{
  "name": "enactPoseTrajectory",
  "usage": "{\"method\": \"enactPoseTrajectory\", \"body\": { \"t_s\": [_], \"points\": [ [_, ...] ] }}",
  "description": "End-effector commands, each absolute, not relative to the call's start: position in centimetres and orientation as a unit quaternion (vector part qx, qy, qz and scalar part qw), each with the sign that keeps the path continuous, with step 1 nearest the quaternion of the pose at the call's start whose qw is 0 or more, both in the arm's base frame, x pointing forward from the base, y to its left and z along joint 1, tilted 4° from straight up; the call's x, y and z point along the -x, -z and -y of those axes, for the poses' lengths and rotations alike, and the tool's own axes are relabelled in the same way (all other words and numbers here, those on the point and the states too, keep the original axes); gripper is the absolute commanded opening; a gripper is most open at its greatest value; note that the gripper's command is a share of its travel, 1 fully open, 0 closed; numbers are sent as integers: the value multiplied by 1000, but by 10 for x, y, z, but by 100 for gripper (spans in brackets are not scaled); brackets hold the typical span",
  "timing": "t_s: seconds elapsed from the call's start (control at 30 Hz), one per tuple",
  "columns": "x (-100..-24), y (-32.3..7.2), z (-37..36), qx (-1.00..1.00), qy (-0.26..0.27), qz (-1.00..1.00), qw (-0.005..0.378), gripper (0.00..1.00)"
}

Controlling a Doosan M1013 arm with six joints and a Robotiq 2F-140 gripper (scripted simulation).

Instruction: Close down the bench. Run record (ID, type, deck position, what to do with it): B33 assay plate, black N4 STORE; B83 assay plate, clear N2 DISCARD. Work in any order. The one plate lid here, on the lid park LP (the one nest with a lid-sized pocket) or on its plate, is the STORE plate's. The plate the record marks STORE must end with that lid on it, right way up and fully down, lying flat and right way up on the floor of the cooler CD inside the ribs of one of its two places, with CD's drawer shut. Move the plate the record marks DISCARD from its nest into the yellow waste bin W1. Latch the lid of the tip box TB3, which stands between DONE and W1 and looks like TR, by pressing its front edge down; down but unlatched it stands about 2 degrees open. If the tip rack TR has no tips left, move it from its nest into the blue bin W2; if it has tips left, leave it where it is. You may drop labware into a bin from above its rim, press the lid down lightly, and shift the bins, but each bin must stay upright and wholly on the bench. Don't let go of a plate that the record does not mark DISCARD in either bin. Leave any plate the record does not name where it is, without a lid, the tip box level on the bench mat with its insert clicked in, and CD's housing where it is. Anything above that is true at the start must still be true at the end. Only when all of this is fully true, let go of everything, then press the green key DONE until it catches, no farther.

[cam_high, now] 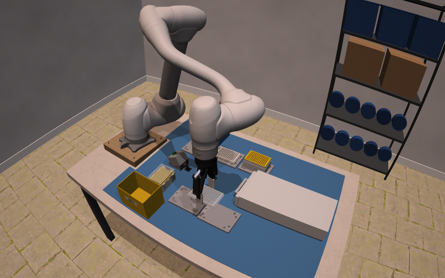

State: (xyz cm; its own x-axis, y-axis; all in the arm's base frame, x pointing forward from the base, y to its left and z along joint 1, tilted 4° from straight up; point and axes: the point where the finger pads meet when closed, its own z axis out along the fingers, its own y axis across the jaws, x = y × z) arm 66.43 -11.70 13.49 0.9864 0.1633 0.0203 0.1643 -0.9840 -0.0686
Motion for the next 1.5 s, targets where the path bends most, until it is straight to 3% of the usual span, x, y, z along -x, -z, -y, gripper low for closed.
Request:
{"method": "enactPoseTrajectory", "body": {
  "t_s": [0.0,1.47],
  "points": [
    [-656,-135,122,996,7,82,35,0],
    [-568,-130,173,996,7,82,35,0]
  ]
}}
